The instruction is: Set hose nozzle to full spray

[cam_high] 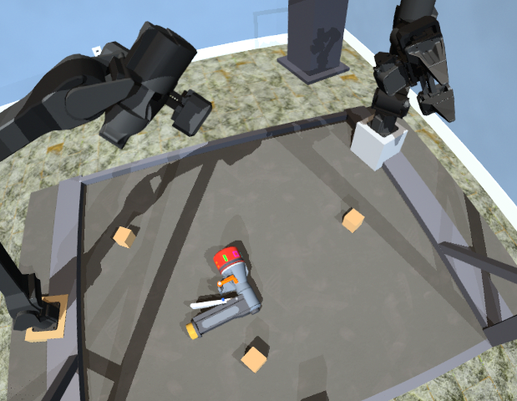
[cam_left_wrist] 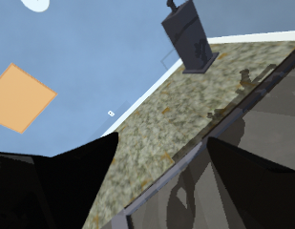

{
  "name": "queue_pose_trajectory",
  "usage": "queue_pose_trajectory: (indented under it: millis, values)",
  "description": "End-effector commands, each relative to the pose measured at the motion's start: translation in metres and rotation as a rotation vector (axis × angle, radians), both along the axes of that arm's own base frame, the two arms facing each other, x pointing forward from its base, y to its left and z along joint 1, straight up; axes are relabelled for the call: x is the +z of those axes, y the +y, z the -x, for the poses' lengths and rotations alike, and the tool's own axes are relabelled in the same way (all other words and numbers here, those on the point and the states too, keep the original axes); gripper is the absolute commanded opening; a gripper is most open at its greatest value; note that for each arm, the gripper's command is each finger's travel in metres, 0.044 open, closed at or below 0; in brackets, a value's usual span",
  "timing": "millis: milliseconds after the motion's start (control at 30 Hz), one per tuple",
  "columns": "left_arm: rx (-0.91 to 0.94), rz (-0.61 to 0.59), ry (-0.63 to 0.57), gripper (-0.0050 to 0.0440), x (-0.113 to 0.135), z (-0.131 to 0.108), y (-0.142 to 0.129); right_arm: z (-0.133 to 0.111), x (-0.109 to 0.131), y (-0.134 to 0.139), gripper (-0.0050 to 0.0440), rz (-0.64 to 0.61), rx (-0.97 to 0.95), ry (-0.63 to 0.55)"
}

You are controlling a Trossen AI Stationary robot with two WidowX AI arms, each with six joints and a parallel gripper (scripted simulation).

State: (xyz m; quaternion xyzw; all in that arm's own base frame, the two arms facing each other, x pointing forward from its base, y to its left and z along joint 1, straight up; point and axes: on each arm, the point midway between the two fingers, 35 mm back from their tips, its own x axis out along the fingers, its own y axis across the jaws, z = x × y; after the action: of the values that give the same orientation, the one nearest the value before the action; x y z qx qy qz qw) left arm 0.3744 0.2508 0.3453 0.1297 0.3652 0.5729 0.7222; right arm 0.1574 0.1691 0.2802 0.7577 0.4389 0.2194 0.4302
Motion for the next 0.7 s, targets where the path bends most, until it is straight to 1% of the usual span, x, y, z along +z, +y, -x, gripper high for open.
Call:
queue_pose_trajectory:
  millis: [0, 533, 667]
  values:
    - [0.0, -0.008, -0.026, 0.04, 0.0103, 0.0041, -0.0012, 0.0006, 0.0044, -0.0003, 0.04, -0.005, 0.0, -0.009]
    - [0.0, -0.008, -0.026, 0.04, 0.0103, 0.0041, -0.0012, 0.0006, 0.0044, -0.0003, 0.04, -0.005, 0.0, -0.009]
    - [-0.029, 0.006, -0.049, 0.0399, 0.0086, 0.0028, -0.0073, -0.0056, 0.0061, -0.0028, 0.04, 0.024, -0.028, -0.059]
